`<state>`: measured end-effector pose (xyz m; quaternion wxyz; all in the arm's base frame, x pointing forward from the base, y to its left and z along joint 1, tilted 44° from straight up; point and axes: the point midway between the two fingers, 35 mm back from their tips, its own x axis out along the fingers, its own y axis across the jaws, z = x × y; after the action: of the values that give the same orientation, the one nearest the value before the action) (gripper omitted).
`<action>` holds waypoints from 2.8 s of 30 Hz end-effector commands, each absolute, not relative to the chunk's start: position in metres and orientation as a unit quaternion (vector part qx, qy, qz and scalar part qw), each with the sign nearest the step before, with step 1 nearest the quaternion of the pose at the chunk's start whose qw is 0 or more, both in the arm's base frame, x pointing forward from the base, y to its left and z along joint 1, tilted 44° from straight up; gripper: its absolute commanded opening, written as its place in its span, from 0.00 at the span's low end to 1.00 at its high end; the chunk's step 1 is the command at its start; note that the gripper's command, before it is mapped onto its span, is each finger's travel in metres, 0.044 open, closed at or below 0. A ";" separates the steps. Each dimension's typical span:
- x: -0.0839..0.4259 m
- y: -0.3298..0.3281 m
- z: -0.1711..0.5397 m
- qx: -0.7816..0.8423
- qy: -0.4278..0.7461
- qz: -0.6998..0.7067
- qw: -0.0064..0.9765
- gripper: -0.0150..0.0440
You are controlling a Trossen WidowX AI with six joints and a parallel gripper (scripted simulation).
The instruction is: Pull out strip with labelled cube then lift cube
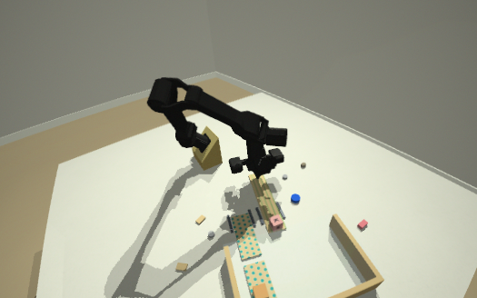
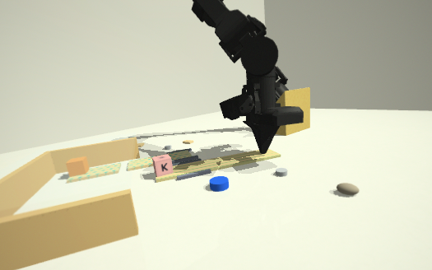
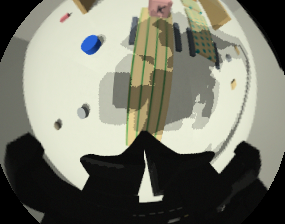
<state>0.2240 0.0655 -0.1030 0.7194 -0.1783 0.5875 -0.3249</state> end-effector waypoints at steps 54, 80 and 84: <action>0.296 0.092 -0.047 -0.222 0.616 -0.295 0.696 1.00; 0.402 0.082 -0.008 -0.222 0.613 -0.297 0.698 1.00; 0.417 0.076 -0.004 -0.222 0.613 -0.297 0.698 1.00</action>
<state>0.4084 0.0837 -0.0040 0.7026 -0.2177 0.6102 -0.2942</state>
